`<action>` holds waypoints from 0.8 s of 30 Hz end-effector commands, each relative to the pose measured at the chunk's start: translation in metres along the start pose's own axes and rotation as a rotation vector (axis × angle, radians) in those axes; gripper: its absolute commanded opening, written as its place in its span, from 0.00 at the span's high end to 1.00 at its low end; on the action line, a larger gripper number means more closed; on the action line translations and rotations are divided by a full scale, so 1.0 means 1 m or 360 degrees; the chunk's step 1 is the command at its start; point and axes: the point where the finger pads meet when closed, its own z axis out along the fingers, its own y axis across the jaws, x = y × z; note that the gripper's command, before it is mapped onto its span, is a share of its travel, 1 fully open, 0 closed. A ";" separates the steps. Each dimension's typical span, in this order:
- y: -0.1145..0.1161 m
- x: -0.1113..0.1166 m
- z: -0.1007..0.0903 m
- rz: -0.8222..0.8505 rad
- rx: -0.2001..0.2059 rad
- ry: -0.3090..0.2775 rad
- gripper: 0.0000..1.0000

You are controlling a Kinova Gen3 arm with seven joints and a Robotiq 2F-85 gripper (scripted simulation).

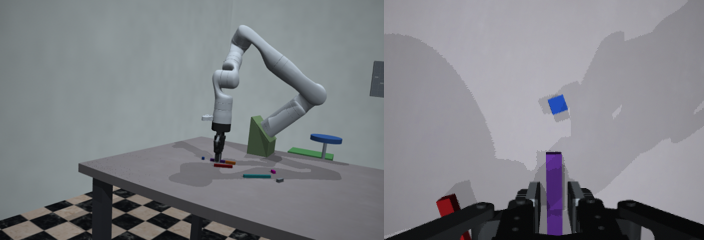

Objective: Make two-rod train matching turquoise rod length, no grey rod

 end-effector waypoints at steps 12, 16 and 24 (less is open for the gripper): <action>0.000 0.001 -0.001 0.0000 0.0001 0.0002 0.76; 0.000 0.001 -0.006 0.0000 0.0001 0.0002 0.76; 0.000 0.000 -0.029 0.0000 0.0001 0.0002 0.76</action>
